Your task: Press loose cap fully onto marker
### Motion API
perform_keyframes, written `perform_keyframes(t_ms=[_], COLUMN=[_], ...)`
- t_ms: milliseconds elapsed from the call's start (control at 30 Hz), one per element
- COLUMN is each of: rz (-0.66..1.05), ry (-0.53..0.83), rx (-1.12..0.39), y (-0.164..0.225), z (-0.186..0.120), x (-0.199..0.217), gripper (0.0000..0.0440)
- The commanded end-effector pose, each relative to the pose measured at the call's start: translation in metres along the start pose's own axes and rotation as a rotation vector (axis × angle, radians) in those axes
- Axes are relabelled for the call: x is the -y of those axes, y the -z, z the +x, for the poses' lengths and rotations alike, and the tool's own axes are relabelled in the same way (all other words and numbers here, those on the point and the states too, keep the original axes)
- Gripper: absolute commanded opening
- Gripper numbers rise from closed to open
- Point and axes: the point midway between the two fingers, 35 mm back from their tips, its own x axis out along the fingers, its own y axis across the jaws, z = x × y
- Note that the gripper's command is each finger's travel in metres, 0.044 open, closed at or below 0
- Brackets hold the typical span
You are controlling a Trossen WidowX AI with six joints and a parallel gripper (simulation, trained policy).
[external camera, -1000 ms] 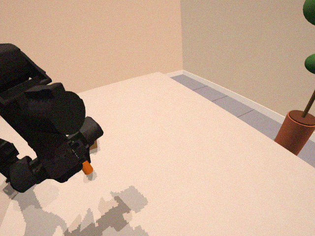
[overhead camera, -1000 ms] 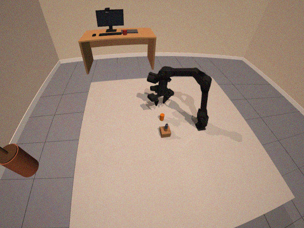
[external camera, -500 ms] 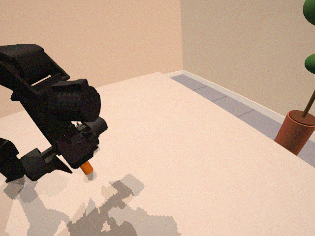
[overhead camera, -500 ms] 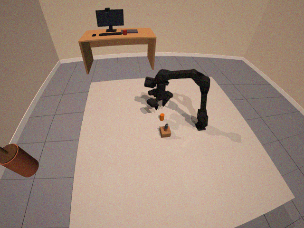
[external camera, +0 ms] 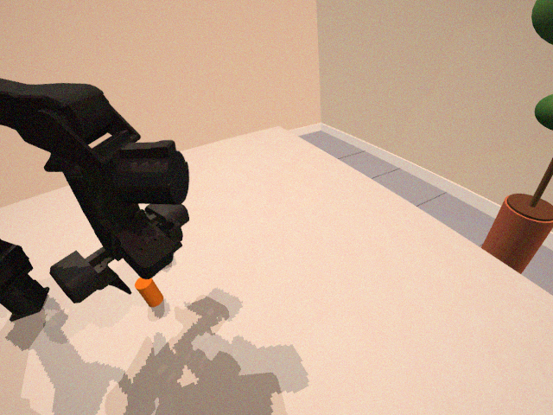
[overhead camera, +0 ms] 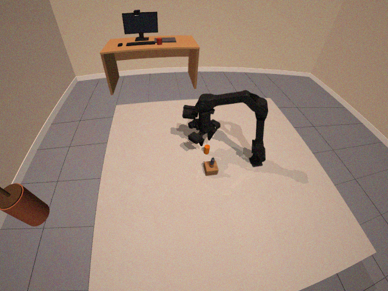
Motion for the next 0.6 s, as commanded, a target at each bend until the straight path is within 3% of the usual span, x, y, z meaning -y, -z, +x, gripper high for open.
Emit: perform_keyframes(t_ms=[0,567], rz=[-0.031,-0.154], ry=[0.021,0.059], rx=[-0.015,-0.067], y=[0.006,0.016], z=[0.006,0.045], x=[0.000,0.002], gripper=[0.0281,0.0243])
